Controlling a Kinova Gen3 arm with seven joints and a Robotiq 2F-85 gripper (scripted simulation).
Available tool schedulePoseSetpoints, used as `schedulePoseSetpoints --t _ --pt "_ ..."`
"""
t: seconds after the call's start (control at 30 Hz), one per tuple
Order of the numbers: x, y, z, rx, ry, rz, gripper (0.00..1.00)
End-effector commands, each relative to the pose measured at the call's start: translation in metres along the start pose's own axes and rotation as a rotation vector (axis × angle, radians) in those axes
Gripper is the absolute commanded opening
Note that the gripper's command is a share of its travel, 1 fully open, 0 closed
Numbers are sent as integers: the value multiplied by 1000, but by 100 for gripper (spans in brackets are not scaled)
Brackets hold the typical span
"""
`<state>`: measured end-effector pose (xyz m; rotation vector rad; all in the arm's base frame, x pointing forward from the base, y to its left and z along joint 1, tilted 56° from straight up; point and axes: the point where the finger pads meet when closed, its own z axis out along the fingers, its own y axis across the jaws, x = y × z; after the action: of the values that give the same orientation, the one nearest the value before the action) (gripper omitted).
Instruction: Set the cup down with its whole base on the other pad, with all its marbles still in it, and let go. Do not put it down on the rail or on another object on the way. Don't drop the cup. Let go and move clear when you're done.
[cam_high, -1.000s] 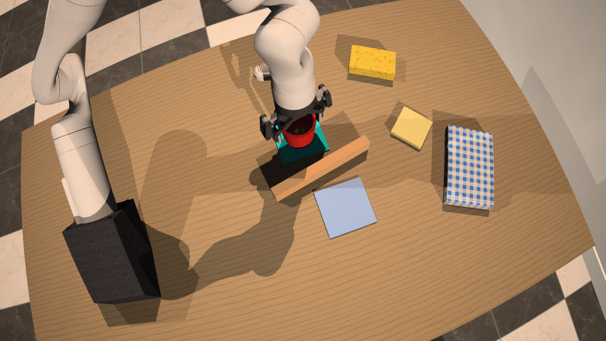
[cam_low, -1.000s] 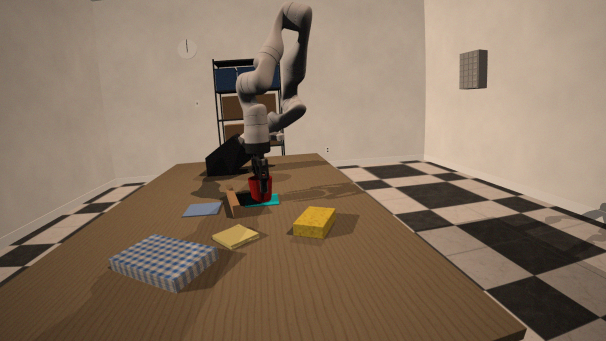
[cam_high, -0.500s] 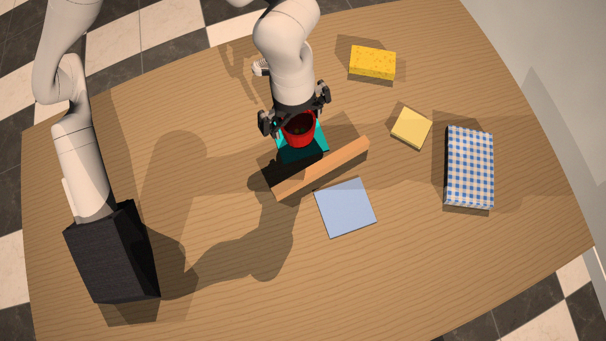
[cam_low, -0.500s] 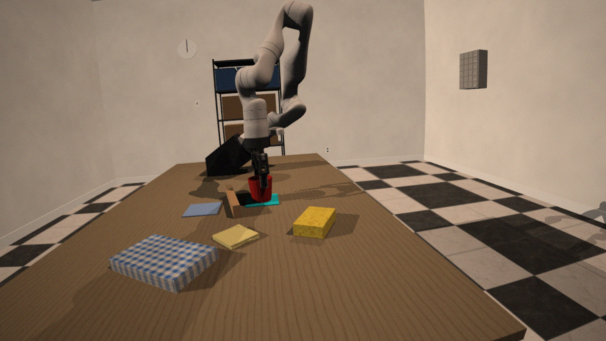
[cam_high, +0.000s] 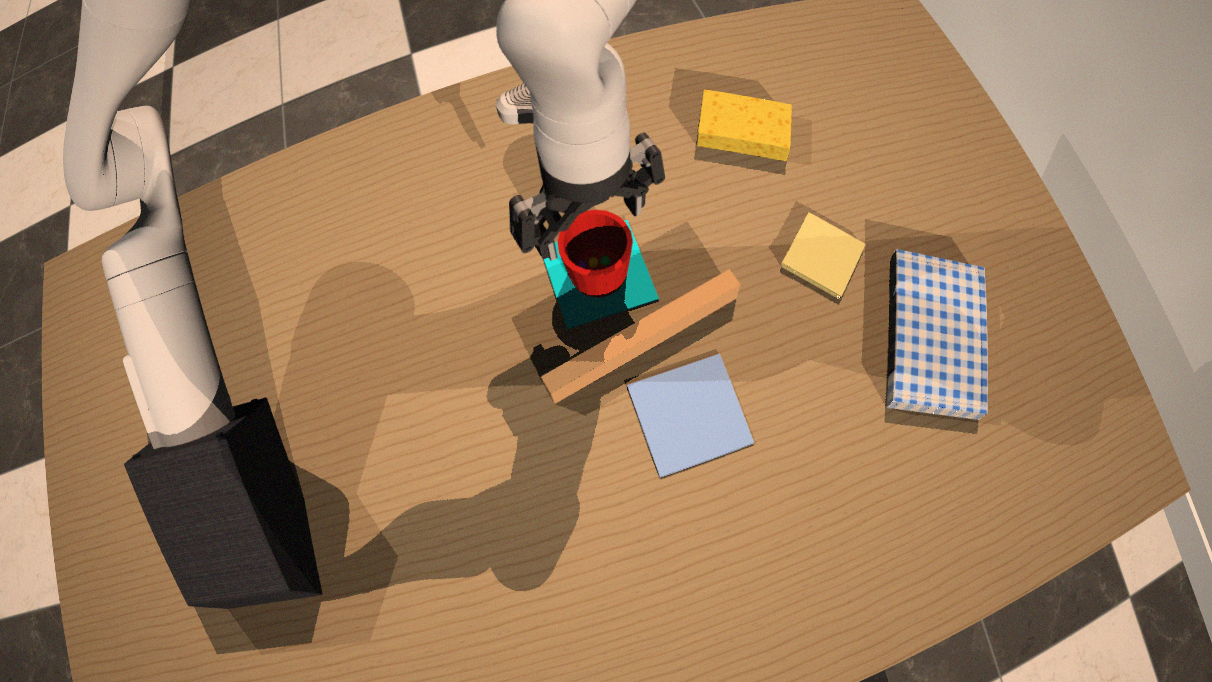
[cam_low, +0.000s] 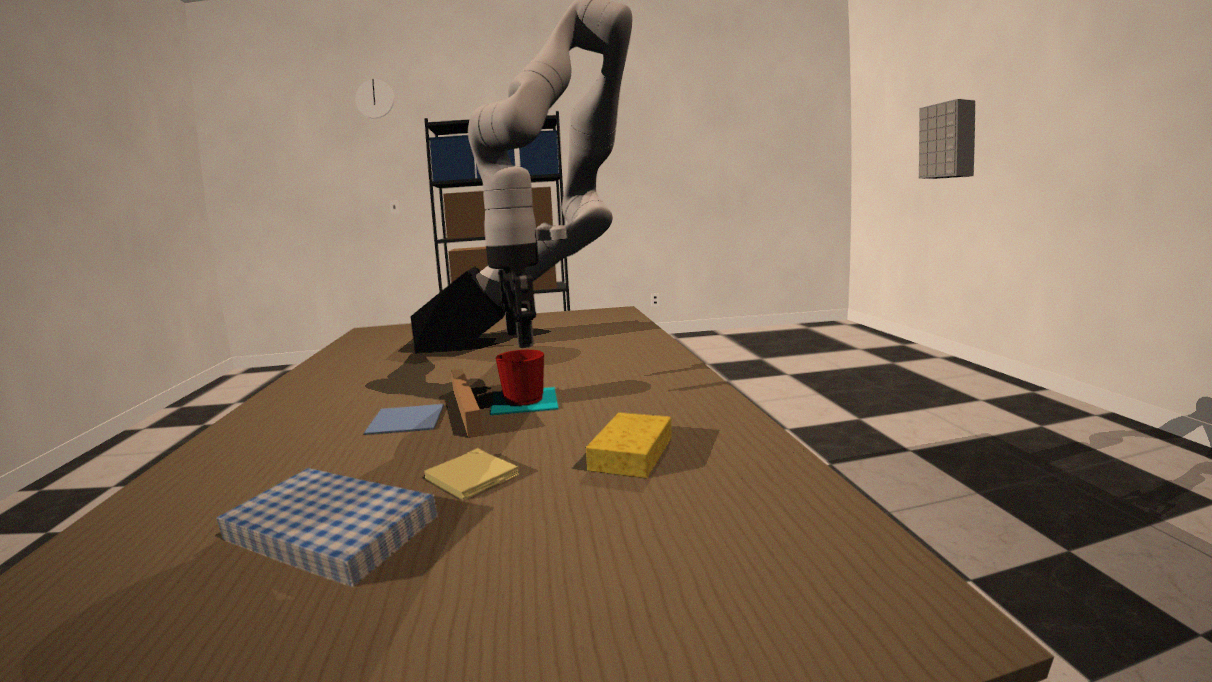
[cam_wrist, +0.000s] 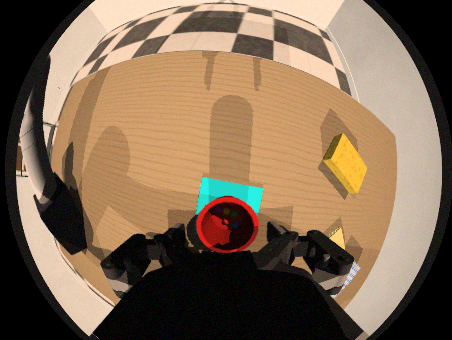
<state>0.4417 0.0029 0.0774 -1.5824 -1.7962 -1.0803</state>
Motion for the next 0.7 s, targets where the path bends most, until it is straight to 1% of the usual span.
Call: schedulePoseSetpoints --t 0.0,0.67 --pt "-1 2 -7 -7 -6 -1 100" --pt "-1 2 -9 -7 -6 -1 100"
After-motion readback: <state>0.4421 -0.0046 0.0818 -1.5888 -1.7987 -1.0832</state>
